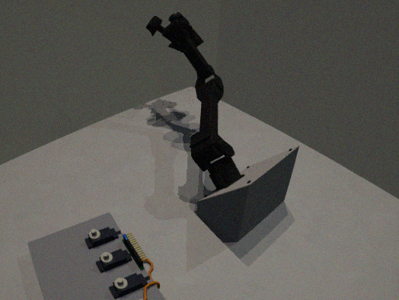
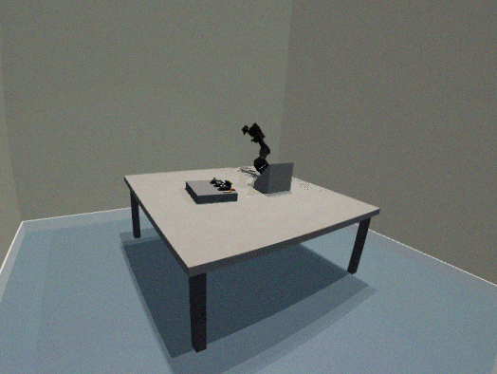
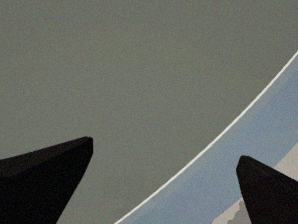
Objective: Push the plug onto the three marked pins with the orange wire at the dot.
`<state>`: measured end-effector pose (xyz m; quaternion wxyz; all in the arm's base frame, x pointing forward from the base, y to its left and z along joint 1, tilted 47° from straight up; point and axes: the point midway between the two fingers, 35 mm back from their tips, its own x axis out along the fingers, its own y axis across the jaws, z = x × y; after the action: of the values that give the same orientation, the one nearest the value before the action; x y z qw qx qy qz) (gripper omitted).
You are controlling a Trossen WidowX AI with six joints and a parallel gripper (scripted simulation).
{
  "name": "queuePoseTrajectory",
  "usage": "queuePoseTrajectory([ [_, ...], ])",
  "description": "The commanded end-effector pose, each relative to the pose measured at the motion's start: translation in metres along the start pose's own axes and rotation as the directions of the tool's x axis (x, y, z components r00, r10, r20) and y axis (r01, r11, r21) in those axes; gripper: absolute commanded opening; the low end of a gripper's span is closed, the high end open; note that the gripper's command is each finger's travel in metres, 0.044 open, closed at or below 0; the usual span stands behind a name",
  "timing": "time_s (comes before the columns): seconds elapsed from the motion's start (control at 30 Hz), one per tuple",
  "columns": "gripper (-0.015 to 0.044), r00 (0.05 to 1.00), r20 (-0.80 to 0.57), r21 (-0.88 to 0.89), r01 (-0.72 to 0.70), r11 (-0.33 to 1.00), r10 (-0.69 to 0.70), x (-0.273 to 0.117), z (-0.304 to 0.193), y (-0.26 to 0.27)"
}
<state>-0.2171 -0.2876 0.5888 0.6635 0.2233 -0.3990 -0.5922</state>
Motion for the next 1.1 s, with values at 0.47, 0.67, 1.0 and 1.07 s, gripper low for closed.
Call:
queuePoseTrajectory([
  [0.47, 0.0115, 0.987, 0.134, -0.037, -0.088, 0.995, 0.092, -0.029, 0.011, 0.049],
  [0.67, 0.0115, 0.965, 0.203, -0.063, -0.155, 0.986, 0.165, -0.049, 0.012, 0.08],
  [1.0, 0.0115, 0.908, 0.289, -0.121, -0.281, 0.952, 0.304, -0.085, 0.003, 0.133],
  [1.07, 0.0115, 0.893, 0.301, -0.134, -0.307, 0.942, 0.333, -0.093, -0.001, 0.143],
])
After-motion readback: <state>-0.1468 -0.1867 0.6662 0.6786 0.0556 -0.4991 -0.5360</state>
